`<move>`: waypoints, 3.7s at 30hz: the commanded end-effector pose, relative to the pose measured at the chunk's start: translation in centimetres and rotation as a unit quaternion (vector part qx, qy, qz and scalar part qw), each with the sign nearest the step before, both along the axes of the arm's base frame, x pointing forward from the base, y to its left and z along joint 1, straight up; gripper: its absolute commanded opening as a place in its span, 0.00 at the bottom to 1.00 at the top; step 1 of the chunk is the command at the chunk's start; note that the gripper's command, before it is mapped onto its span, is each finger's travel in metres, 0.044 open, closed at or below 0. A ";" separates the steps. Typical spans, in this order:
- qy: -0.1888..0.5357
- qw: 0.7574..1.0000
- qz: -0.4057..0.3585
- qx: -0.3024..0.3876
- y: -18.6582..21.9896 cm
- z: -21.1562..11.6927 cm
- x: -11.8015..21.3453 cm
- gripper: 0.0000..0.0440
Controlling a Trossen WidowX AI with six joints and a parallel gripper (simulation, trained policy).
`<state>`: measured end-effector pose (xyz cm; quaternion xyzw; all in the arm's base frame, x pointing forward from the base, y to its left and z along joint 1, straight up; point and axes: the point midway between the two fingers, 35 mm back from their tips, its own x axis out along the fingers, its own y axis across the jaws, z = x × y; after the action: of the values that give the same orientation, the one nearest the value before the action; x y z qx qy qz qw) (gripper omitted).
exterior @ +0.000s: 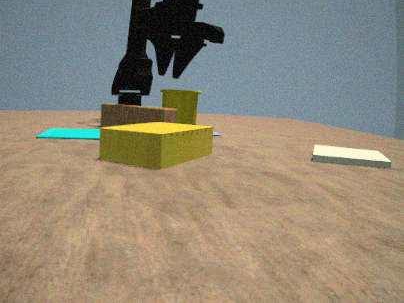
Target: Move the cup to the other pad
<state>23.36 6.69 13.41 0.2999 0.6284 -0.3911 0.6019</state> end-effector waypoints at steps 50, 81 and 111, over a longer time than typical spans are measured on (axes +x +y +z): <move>-0.043 0.999 -0.007 0.006 -1.5 -1.8 1.0 0.06; -0.147 0.982 -0.117 0.000 -8.9 -0.2 6.5 0.00; -0.160 0.972 -0.170 -0.018 -14.3 -6.2 6.4 0.19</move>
<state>29.97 -7.29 7.56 0.4513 0.4580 -0.4424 0.6252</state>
